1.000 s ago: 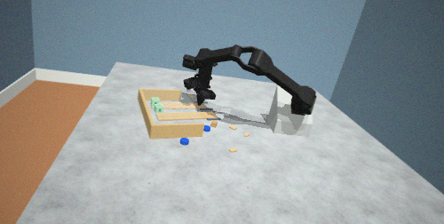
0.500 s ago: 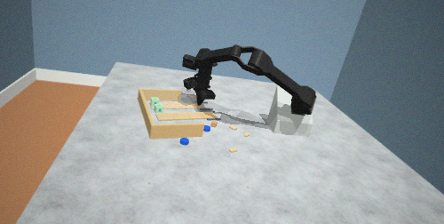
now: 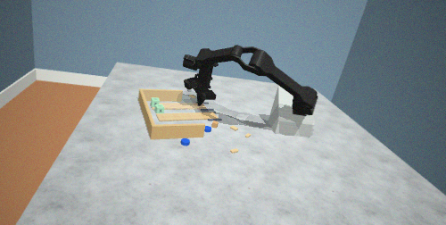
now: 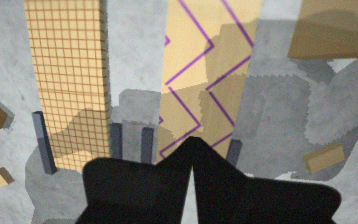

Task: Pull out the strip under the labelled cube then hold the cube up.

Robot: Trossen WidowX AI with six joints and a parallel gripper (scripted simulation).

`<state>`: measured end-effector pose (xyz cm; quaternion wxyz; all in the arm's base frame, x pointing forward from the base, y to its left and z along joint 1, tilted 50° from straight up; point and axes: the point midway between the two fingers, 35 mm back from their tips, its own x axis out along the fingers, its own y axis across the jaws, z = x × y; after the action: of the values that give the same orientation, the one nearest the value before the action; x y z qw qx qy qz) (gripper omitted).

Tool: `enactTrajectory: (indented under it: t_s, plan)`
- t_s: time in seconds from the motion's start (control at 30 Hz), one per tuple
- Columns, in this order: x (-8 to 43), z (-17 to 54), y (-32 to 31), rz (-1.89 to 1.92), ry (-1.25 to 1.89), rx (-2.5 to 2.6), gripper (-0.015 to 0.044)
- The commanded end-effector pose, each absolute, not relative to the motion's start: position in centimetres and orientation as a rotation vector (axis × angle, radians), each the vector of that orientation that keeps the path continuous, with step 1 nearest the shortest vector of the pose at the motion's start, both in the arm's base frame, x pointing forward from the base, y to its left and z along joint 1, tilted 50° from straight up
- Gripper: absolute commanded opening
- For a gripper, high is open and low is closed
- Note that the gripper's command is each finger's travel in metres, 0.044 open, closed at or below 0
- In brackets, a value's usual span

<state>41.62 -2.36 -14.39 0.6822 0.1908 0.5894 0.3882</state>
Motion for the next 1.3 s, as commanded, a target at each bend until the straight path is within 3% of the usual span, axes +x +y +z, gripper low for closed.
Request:
enactTrajectory:
  t_s: [0.0,1.27]
  plan:
    - [41.0,-14.8,-2.0,0.877,1.328,0.43,0.0]
    - [35.5,-16.3,-3.1,0.876,1.33,0.43,0.0]
